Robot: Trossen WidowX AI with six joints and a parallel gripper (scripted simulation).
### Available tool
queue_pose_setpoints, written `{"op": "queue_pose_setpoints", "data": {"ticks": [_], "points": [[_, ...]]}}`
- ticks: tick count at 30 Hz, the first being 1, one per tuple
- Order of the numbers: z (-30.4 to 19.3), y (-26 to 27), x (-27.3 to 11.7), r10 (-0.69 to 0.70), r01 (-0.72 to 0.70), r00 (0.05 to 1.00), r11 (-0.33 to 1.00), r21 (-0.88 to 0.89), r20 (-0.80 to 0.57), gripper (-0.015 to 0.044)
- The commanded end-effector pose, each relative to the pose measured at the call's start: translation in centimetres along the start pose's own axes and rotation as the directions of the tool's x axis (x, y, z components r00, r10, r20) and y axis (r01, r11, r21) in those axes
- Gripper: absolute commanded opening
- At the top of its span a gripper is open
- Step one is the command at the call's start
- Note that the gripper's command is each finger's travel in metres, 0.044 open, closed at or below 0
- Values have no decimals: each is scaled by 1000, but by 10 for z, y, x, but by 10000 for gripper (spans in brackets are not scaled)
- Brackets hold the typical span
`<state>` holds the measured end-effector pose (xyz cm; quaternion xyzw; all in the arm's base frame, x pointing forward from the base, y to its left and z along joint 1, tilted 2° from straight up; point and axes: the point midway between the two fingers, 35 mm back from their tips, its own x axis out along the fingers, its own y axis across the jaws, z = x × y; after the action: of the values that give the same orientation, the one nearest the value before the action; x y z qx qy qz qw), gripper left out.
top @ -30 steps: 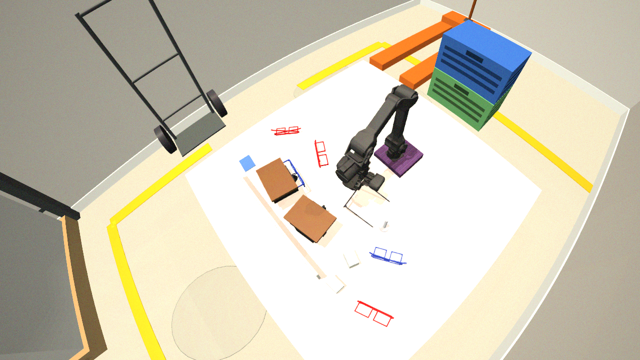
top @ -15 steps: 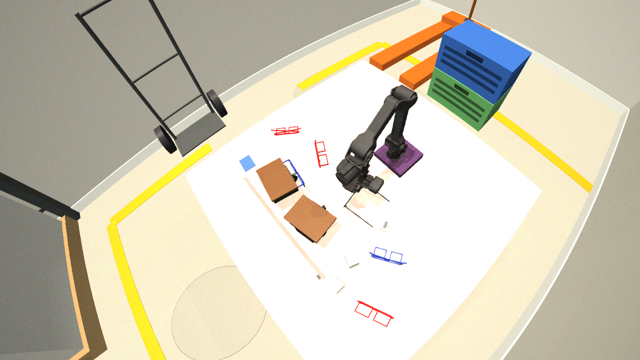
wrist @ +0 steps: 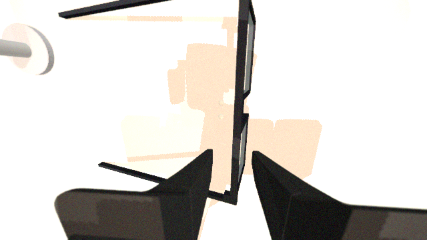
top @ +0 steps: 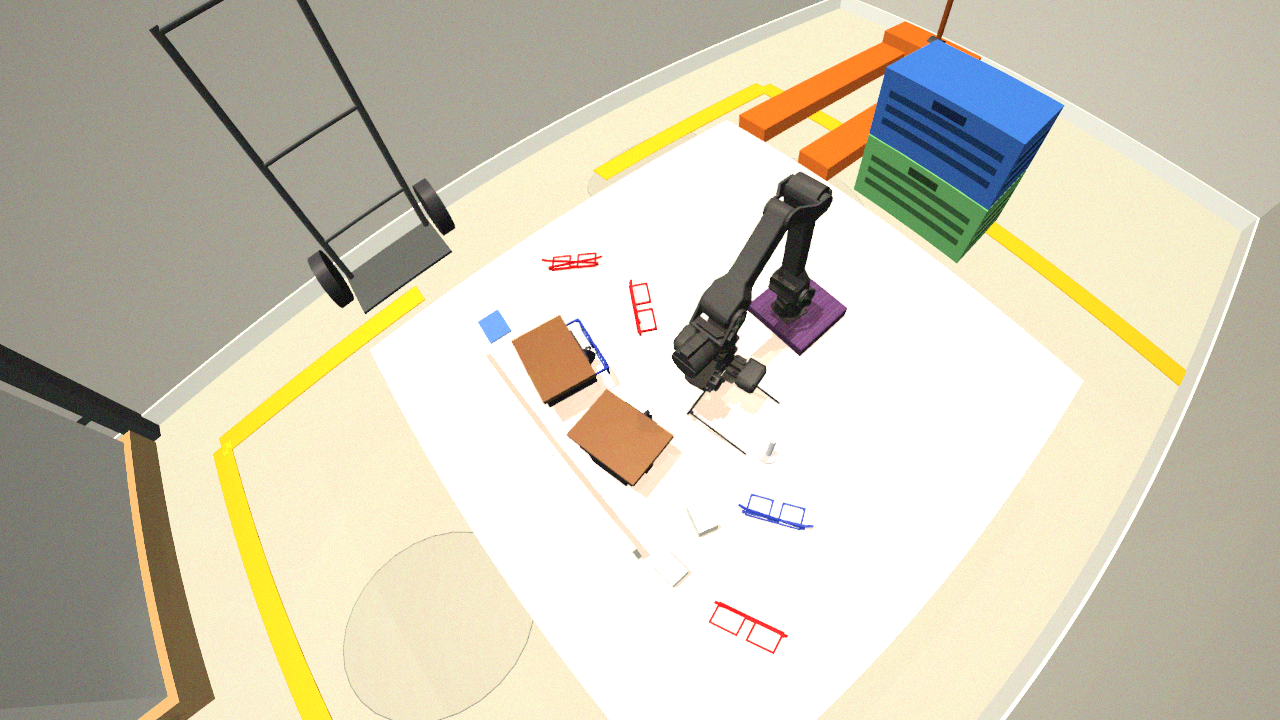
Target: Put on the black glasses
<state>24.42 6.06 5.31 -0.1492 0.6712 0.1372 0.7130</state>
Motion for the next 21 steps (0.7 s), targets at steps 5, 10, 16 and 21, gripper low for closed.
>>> {"op": "queue_pose_setpoints", "data": {"ticks": [5, 10, 16, 21], "points": [[-3, 1, 15, 4, -4, 1000, 1000, 1, -12, 140], [-3, 1, 16, 4, -4, 1000, 1000, 1, -12, 140], [-2, 0, 12, 1, -1, 1000, 1000, 1, -4, 100], [-2, 0, 12, 1, -1, 1000, 1000, 1, -4, 67]]}}
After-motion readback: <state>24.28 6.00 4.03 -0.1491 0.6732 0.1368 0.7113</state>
